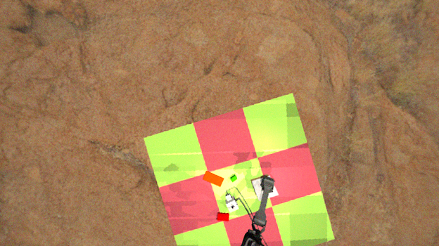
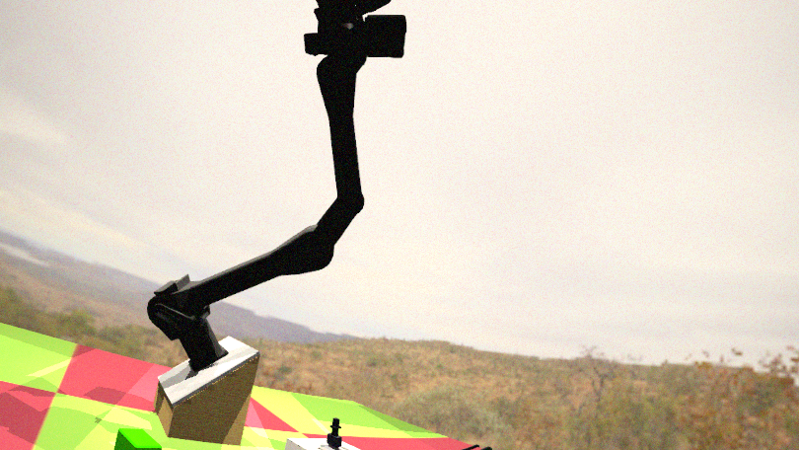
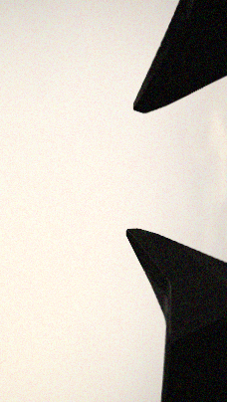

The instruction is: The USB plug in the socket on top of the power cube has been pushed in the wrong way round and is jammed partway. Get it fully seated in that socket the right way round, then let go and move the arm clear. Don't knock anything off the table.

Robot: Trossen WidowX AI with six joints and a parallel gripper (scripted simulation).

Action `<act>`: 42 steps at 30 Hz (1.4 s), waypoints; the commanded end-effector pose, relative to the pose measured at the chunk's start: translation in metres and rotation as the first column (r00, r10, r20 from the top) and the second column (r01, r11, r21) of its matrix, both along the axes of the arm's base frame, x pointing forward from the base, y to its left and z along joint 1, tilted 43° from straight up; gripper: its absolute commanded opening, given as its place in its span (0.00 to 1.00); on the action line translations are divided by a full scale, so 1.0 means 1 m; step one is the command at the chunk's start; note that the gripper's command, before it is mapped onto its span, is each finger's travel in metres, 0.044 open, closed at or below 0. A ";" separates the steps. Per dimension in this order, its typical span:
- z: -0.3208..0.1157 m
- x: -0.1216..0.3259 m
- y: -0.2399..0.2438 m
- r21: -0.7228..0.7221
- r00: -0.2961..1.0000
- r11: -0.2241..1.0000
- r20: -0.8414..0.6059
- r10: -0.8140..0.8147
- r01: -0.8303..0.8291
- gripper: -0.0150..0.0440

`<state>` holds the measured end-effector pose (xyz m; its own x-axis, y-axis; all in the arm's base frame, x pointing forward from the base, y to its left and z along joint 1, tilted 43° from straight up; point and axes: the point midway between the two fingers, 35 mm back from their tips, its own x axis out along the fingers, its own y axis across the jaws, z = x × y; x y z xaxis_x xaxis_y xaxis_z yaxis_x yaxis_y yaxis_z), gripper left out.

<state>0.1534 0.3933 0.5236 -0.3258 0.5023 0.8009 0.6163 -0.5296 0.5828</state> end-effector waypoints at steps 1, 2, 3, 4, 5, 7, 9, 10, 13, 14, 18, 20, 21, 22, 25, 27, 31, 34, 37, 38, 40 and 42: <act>0.001 -0.003 -0.001 0.004 1.000 1.000 0.002 0.007 -0.007 0.98; 0.006 -0.010 -0.005 0.015 1.000 1.000 0.007 0.027 -0.028 1.00; 0.013 -0.023 -0.011 0.033 0.998 0.998 0.017 0.062 -0.062 1.00; 0.022 -0.041 -0.021 0.058 0.994 0.992 0.033 0.109 -0.111 1.00; 0.033 -0.062 -0.035 0.088 0.984 0.981 0.054 0.169 -0.173 1.00; 0.040 -0.081 -0.048 0.112 0.979 0.974 0.073 0.191 -0.199 1.00; 0.049 -0.102 -0.064 0.140 0.967 0.959 0.093 0.237 -0.248 1.00; 0.052 -0.109 -0.070 0.149 0.962 0.952 0.100 0.255 -0.267 1.00; 0.071 -0.148 -0.111 0.221 0.921 0.896 0.161 0.355 -0.385 1.00; 0.077 -0.160 -0.126 0.243 0.904 0.873 0.183 0.386 -0.422 1.00; 0.095 -0.198 -0.195 0.367 0.828 0.742 0.249 0.502 -0.561 1.00; 0.102 -0.214 -0.233 0.393 0.763 0.655 0.296 0.575 -0.646 1.00; 0.103 -0.221 -0.252 0.411 0.726 0.601 0.317 0.611 -0.685 1.00; 0.105 -0.225 -0.272 0.428 0.686 0.544 0.339 0.644 -0.722 1.00; 0.105 -0.231 -0.325 0.465 0.572 0.378 0.404 0.714 -0.801 1.00; 0.103 -0.231 -0.367 0.465 0.479 0.253 0.468 0.743 -0.848 1.00; 0.095 -0.216 -0.438 0.477 0.343 0.039 0.571 0.746 -0.878 1.00; 0.087 -0.197 -0.479 0.500 0.286 -0.090 0.623 0.728 -0.862 1.00; 0.065 -0.158 -0.538 0.433 0.133 -0.310 0.735 0.665 -0.846 1.00; 0.058 -0.146 -0.552 0.412 0.098 -0.363 0.762 0.640 -0.836 1.00; 0.042 -0.119 -0.577 0.364 0.034 -0.465 0.814 0.579 -0.807 1.00; 0.041 -0.103 -0.583 0.358 -0.023 -0.513 0.803 0.595 -0.781 1.00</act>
